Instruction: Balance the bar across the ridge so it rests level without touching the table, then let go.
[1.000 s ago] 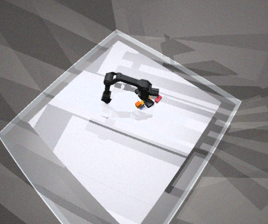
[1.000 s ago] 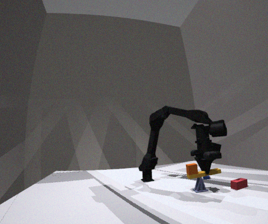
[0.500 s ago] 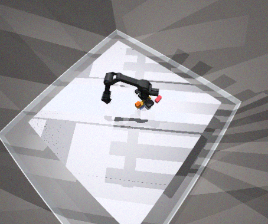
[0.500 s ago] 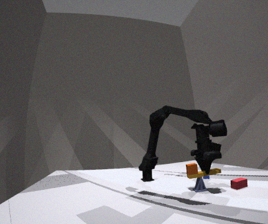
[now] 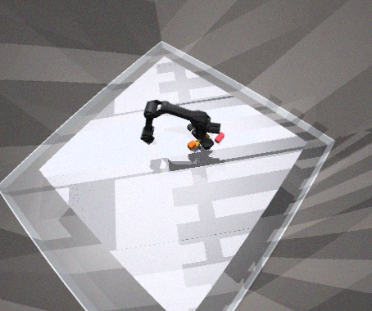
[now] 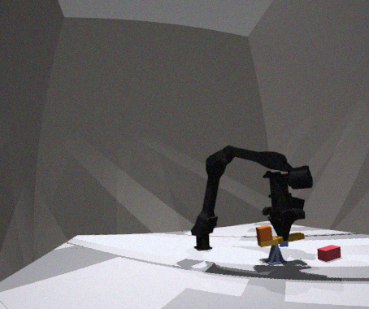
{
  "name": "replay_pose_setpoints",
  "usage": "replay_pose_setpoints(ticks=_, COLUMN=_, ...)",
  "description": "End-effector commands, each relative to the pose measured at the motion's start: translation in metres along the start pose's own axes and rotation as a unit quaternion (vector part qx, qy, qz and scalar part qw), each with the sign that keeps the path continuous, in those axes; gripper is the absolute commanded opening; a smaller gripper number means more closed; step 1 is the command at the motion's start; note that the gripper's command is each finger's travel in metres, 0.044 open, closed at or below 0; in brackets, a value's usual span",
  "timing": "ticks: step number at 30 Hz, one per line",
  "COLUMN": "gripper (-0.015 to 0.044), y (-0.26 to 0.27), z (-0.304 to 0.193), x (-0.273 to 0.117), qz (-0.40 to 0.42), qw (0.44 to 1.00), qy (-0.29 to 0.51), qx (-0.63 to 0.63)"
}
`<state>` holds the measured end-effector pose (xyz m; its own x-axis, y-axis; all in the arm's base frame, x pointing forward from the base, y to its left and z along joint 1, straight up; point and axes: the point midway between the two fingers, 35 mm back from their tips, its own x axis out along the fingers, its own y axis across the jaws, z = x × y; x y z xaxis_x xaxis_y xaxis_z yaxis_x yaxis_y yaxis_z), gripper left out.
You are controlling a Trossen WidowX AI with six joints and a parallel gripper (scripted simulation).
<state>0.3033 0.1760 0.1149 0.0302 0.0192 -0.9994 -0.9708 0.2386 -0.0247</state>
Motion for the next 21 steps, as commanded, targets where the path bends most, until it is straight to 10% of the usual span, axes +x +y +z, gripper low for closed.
replay_pose_setpoints(ticks=1, gripper=0.0, y=-0.0003, z=-0.0002, x=0.0008, qz=-0.001, qw=1.0, qy=0.001, qx=0.0)
replay_pose_setpoints(ticks=21, gripper=0.0, y=-0.0002, z=-0.0003, x=0.0024, qz=0.0, qw=1.0, qy=0.001, qx=0.0)
